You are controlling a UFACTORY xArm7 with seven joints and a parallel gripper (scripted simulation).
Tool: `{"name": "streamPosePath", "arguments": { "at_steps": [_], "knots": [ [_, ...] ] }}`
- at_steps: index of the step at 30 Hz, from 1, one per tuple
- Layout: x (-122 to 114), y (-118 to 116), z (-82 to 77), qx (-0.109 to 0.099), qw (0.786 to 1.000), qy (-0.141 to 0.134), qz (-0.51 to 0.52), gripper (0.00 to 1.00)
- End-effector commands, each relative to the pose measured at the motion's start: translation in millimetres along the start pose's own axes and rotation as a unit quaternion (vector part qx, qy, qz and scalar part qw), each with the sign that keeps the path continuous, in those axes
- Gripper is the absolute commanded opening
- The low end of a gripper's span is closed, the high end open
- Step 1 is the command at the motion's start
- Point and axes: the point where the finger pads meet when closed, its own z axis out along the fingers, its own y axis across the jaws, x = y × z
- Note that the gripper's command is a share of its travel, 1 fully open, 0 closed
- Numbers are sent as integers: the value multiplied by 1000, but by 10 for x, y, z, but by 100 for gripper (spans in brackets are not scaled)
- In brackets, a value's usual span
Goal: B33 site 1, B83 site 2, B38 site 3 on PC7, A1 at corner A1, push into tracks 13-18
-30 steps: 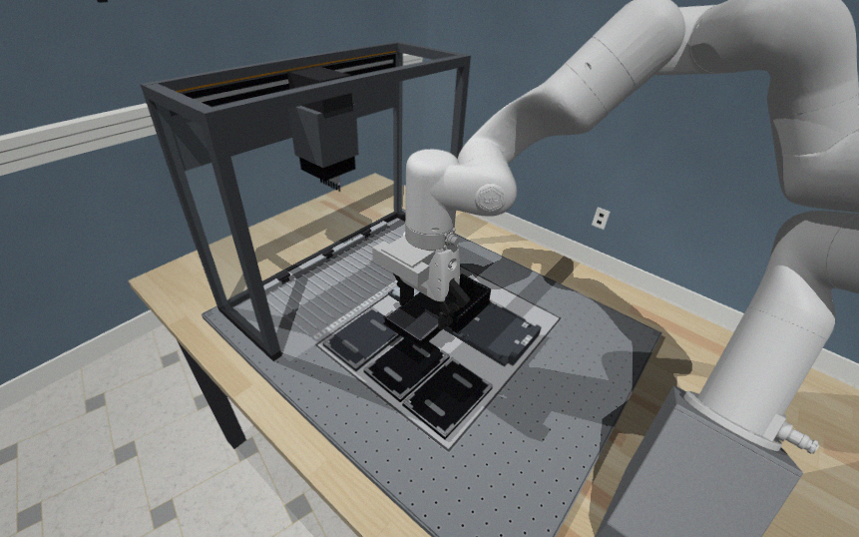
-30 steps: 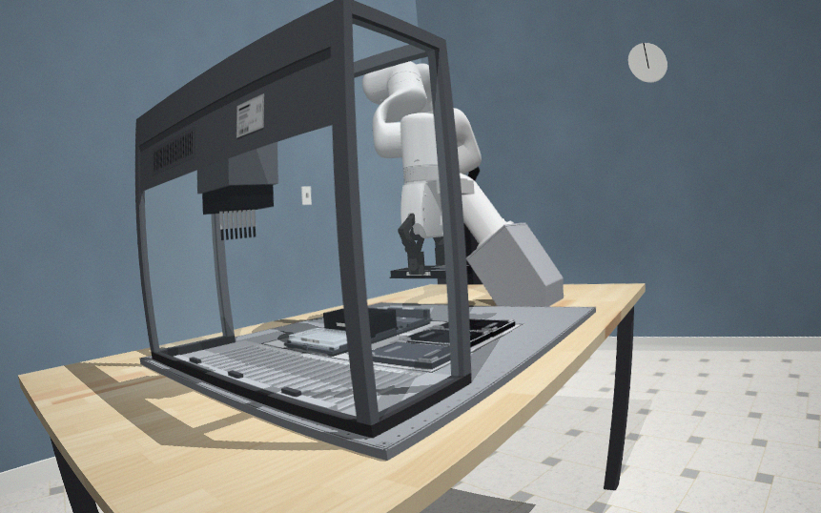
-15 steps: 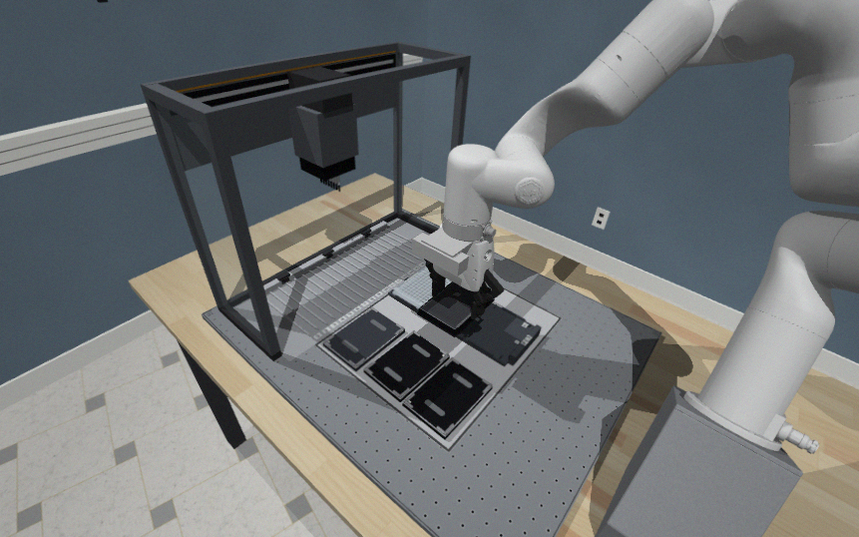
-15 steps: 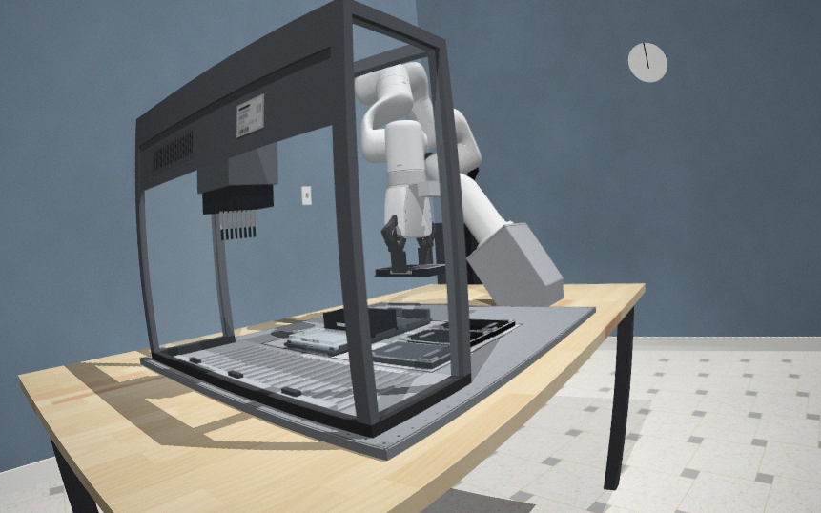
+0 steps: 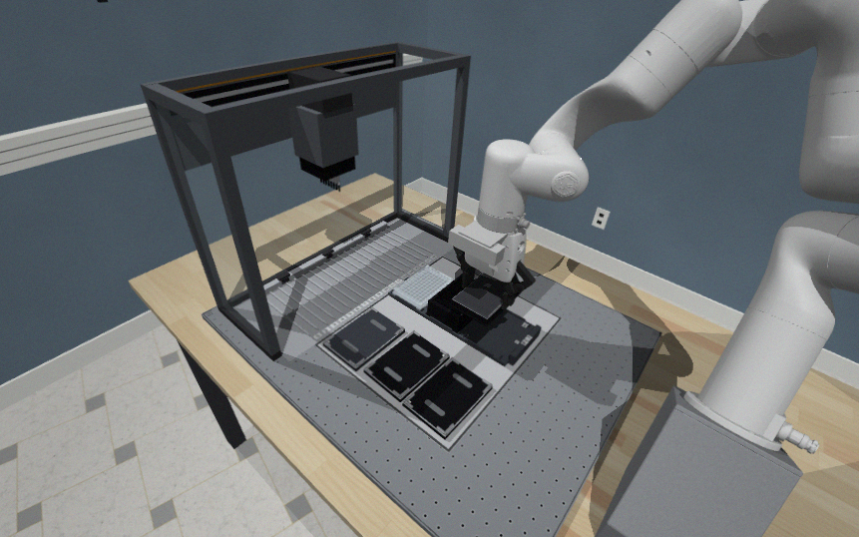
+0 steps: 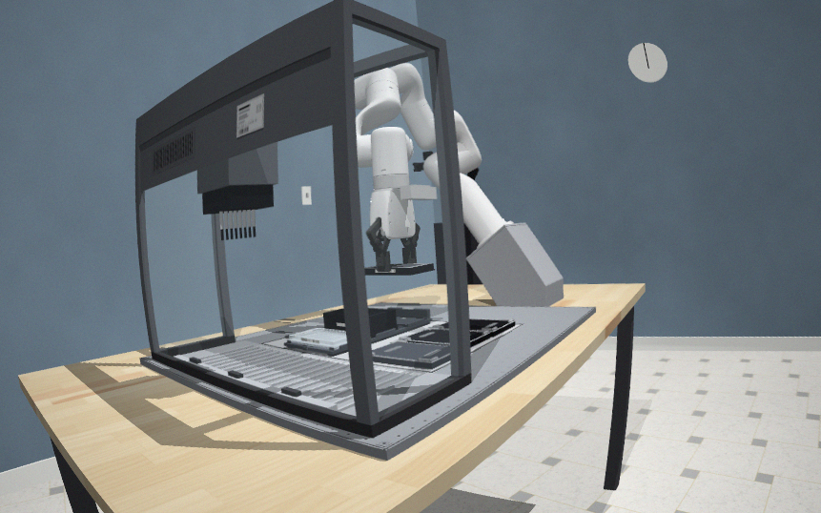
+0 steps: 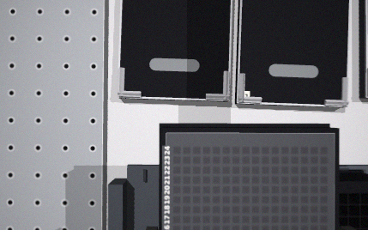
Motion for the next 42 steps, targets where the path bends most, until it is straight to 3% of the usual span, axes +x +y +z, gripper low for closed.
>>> {"name": "streamPosePath", "arguments": {
  "at_steps": [1,9,29,42],
  "knots": [
    [-147,-56,-21,-3,1000,1,0,0],
    [-421,-182,-18,-3,1000,0,0,0],
    [-422,-182,-18,-3,1000,0,0,0],
    [-422,-182,166,-3,1000,0,0,0]
  ]
}}
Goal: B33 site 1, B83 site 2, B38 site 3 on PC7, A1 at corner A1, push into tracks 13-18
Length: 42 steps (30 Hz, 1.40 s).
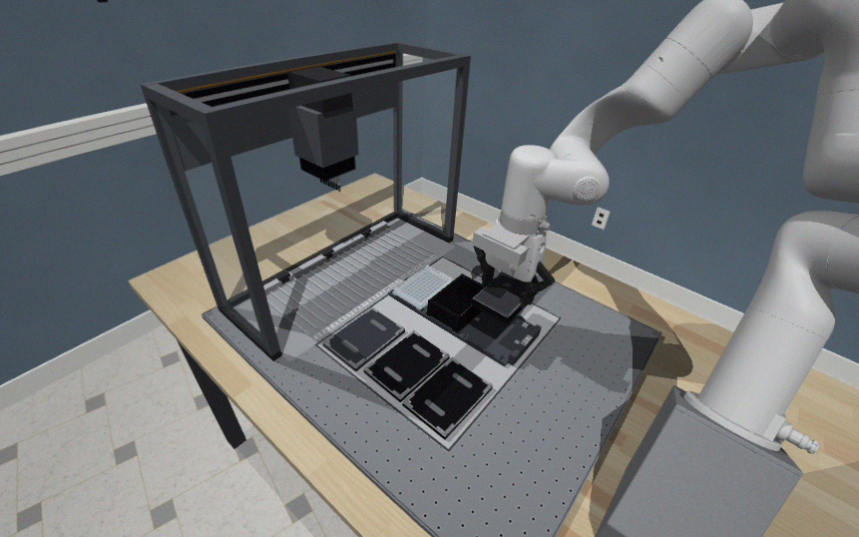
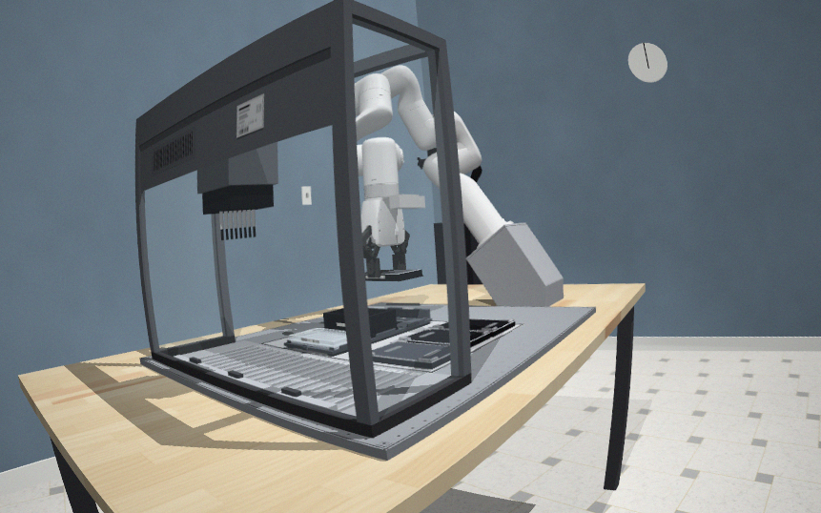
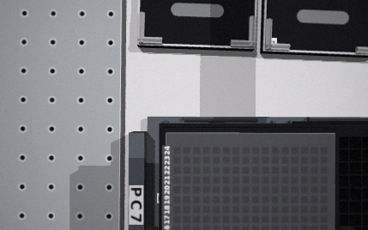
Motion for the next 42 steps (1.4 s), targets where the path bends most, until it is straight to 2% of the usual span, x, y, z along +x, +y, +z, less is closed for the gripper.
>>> {"name": "streamPosePath", "arguments": {
  "at_steps": [1,42],
  "knots": [
    [7,13,34,-2,1000,1,0,0],
    [7,14,652,-2,1000,1,0,0]
  ]
}}
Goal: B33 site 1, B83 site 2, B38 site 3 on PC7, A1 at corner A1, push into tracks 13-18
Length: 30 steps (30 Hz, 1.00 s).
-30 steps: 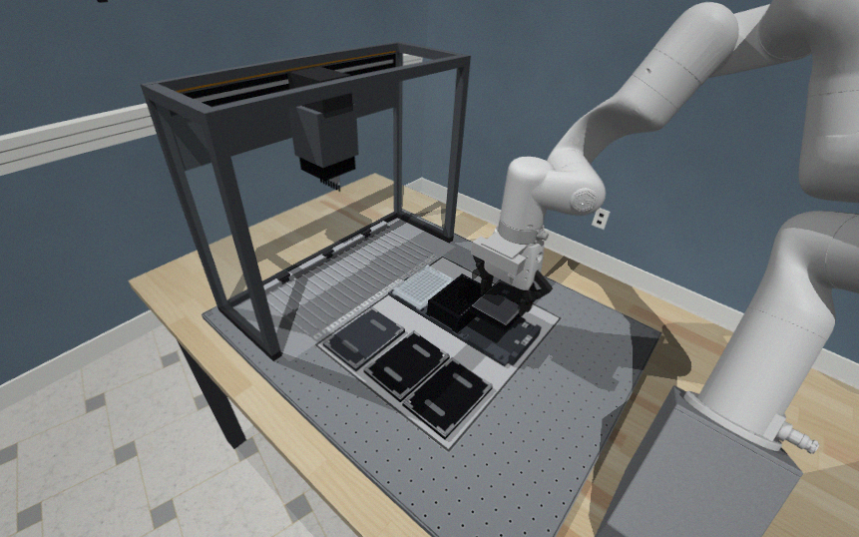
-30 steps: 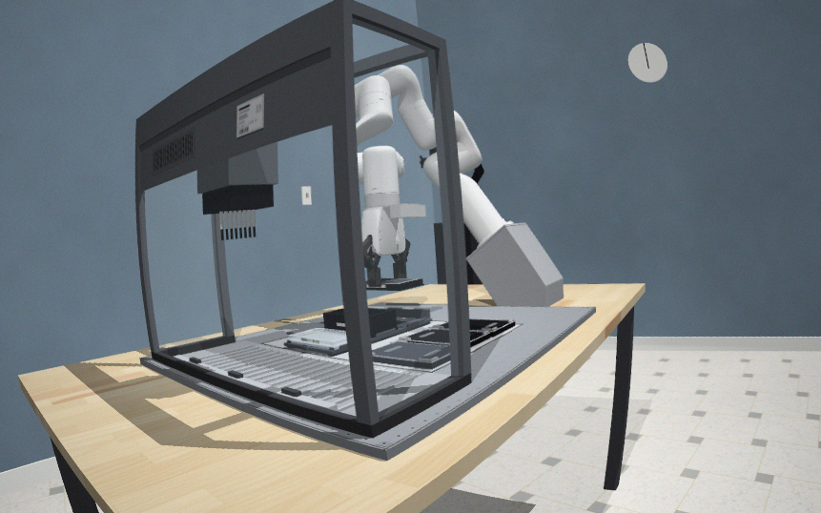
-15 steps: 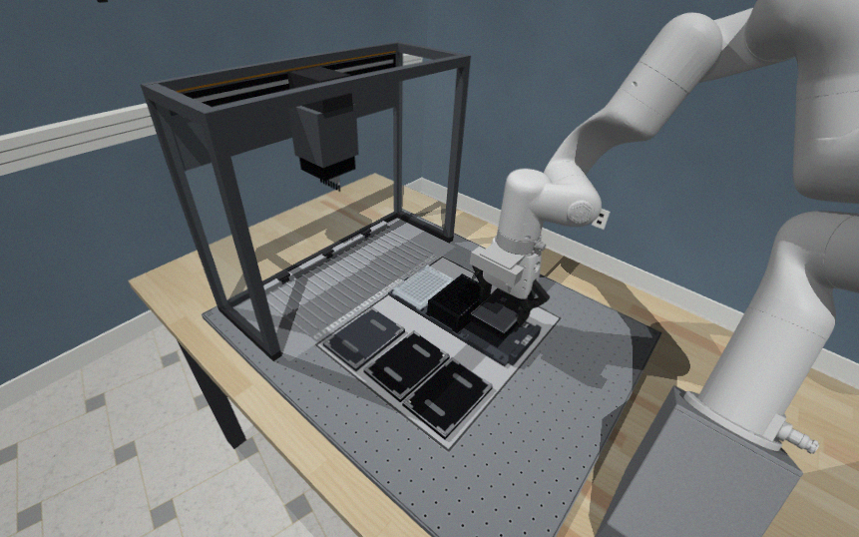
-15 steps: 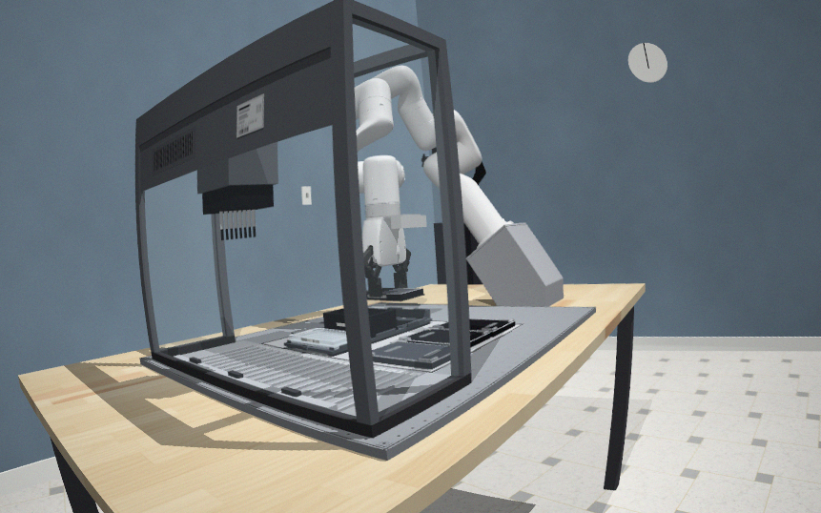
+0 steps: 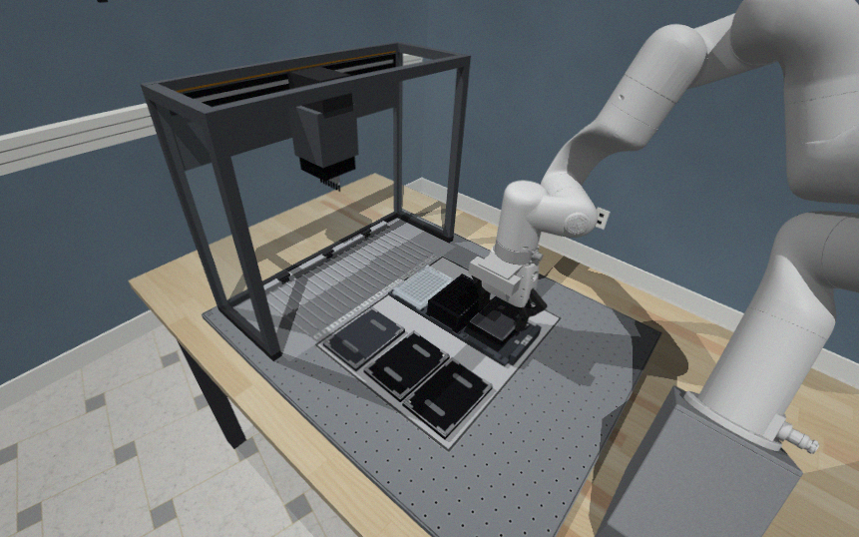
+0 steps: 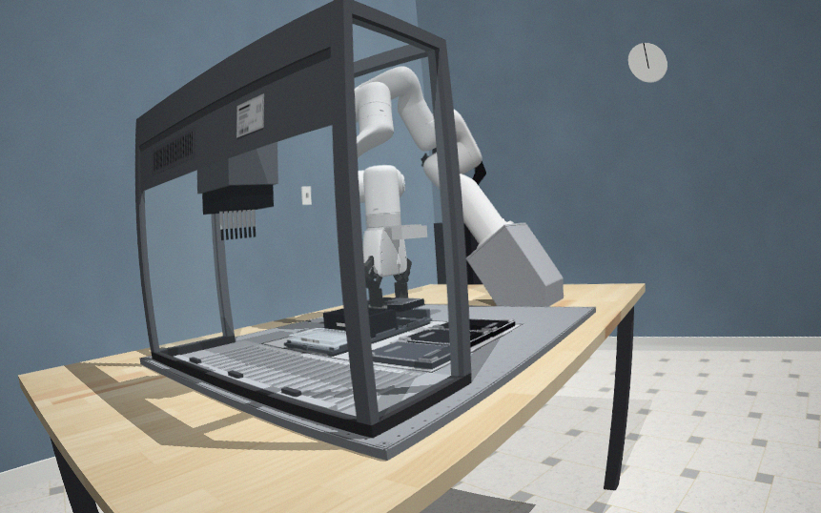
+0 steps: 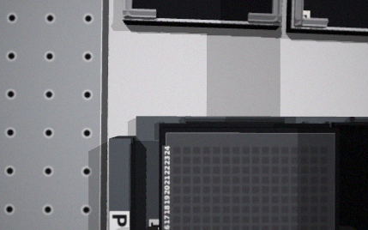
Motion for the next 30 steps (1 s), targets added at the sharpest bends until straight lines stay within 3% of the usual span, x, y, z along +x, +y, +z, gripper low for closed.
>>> {"name": "streamPosePath", "arguments": {
  "at_steps": [1,11,30],
  "knots": [
    [7,15,42,-2,1000,1,0,0],
    [7,15,176,-2,1000,1,0,0],
    [7,15,180,-2,1000,1,0,0]
  ]
}}
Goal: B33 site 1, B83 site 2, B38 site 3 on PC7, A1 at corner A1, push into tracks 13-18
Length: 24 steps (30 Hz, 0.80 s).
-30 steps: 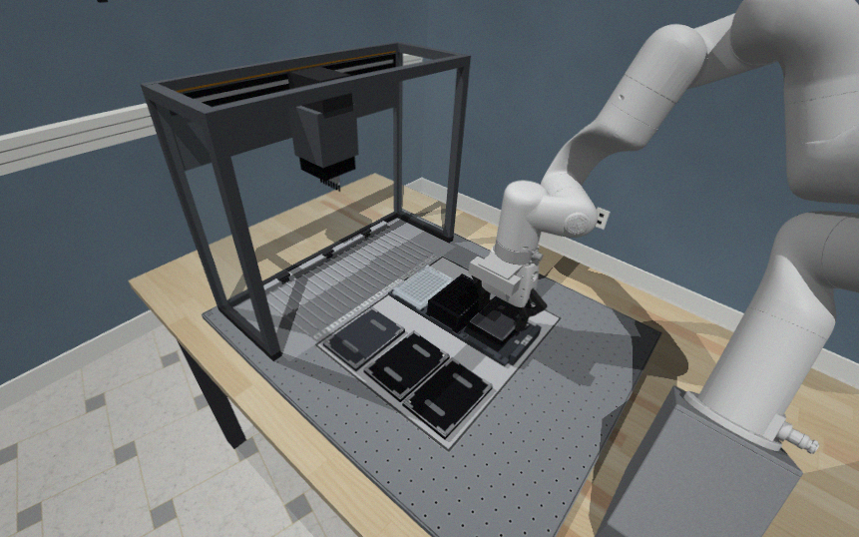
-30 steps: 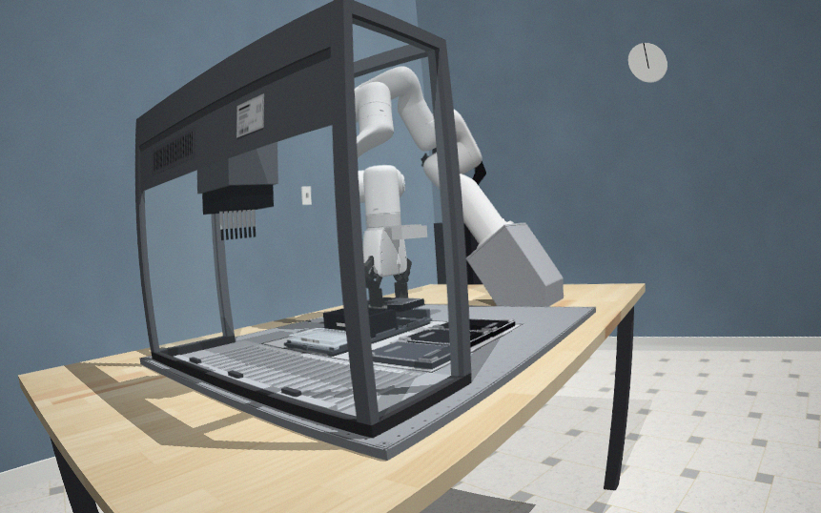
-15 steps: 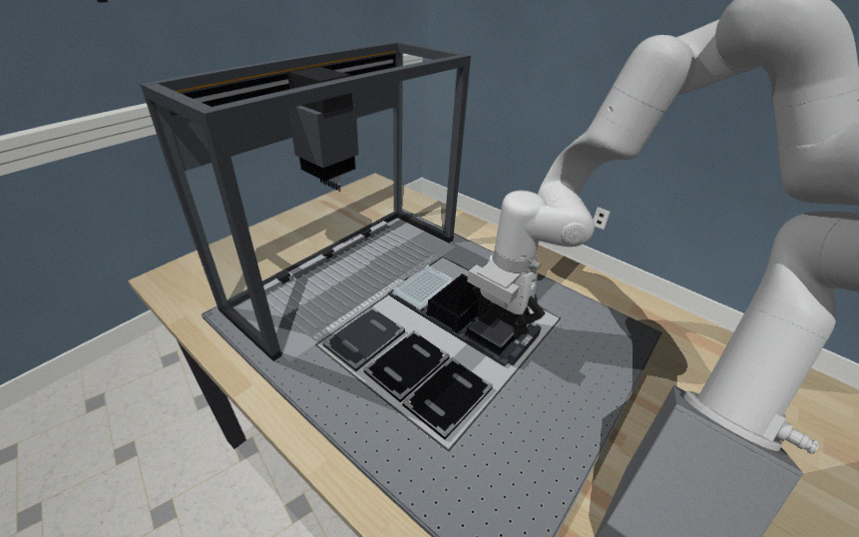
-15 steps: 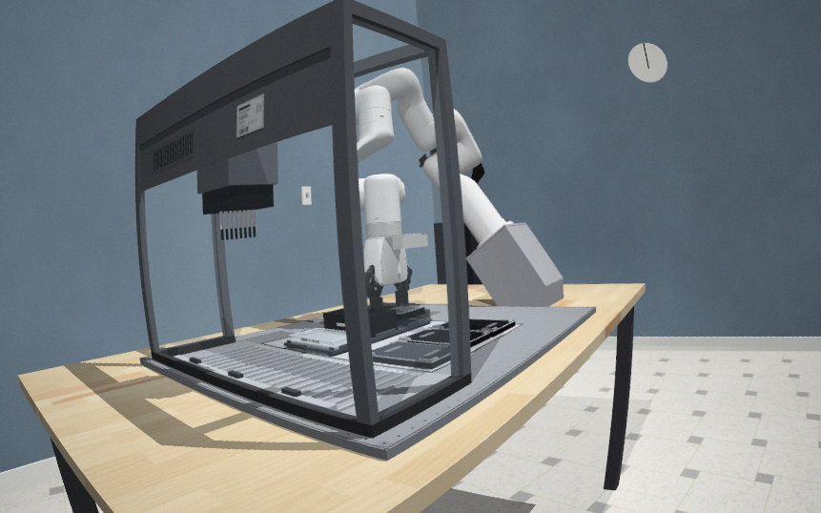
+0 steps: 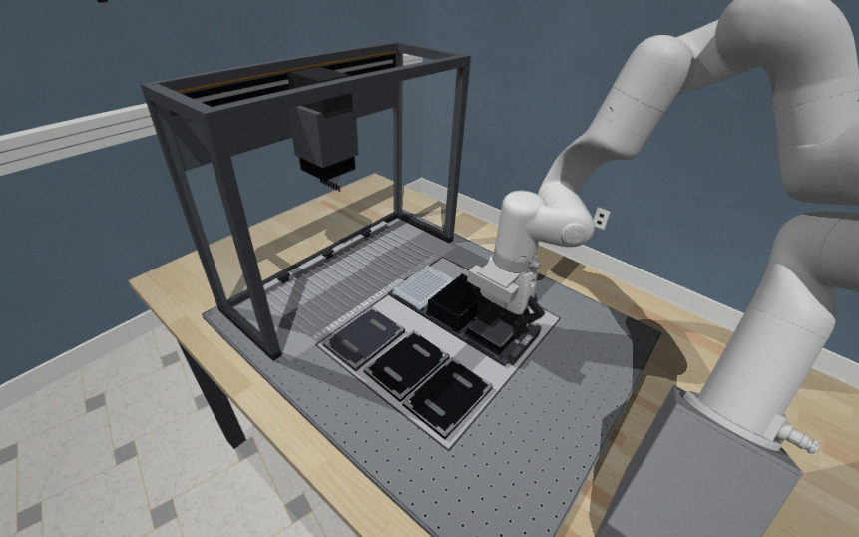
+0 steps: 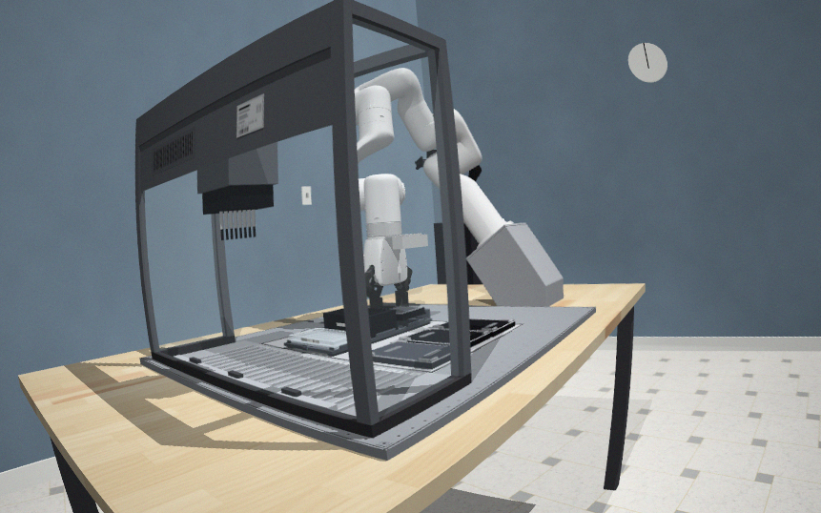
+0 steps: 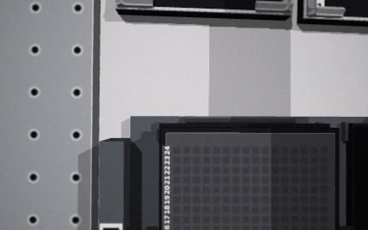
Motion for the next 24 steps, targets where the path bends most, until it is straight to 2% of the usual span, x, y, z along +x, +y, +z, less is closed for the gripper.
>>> {"name": "streamPosePath", "arguments": {
  "at_steps": [1,24],
  "knots": [
    [6,13,-3,-2,1000,1,0,0],
    [6,13,90,-2,1000,1,0,0]
  ]
}}
